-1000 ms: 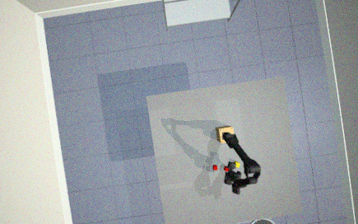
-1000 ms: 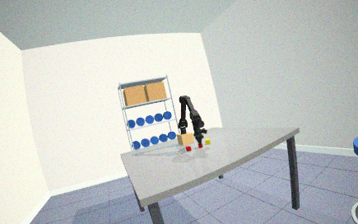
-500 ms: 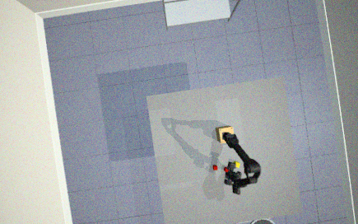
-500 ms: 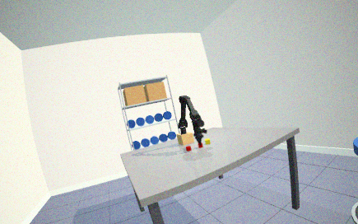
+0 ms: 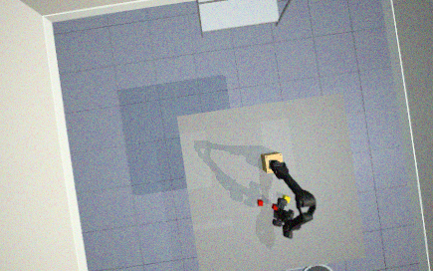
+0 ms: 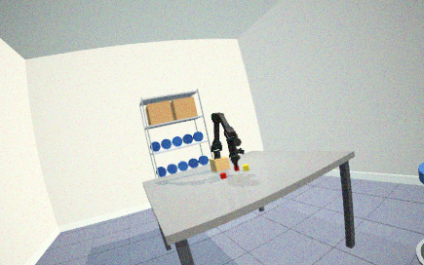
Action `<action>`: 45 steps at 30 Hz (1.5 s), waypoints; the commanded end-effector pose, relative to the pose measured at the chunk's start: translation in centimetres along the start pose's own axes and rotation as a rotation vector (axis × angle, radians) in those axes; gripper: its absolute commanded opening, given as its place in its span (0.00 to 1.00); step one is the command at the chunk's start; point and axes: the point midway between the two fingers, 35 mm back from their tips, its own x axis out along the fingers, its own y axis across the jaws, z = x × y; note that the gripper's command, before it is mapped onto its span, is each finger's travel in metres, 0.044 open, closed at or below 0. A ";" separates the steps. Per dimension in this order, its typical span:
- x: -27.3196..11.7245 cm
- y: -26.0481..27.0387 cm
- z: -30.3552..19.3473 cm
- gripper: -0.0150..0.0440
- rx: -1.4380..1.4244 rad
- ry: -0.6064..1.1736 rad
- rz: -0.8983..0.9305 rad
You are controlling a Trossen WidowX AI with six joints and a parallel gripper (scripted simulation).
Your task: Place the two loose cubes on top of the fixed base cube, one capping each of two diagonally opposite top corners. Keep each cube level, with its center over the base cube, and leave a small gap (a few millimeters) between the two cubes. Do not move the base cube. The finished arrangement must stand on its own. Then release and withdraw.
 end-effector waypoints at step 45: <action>-7.3 0.6 0.5 0.43 0.206 -0.004 0.031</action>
